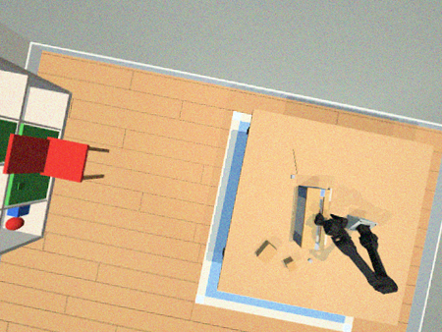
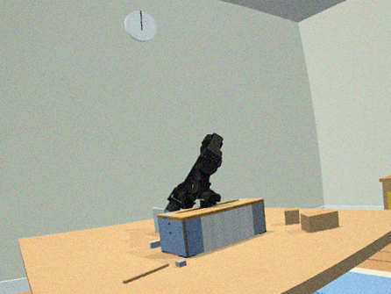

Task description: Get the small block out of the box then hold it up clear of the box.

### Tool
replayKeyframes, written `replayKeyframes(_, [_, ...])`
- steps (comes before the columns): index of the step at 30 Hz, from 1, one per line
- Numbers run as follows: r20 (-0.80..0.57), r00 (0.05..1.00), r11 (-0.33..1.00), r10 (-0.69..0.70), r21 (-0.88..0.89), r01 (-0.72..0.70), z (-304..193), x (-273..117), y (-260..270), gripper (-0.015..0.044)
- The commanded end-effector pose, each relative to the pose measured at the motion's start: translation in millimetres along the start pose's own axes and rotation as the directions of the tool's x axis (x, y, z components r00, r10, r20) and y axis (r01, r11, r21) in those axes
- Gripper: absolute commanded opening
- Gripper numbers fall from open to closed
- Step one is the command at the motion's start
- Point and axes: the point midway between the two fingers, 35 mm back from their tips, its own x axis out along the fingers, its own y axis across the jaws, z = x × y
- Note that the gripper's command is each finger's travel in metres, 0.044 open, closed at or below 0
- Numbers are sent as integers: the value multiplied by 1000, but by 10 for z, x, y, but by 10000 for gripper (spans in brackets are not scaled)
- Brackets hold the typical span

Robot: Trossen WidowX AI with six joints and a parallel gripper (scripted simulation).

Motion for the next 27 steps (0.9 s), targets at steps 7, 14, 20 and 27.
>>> replayKeyframes(7, [-8, 1000, 1000, -5, -5, 5, -233, 65, -21, 400])
replayKeyframes(14, [-9, 1000, 1000, -5, -5, 5, -393, 121, -22, 400])
replayKeyframes(20, [-10, 1000, 1000, -5, -5, 5, -526, 167, -24, 400])
replayKeyframes(27, [-10, 1000, 1000, -6, -5, 6, -681, 220, -25, 400])
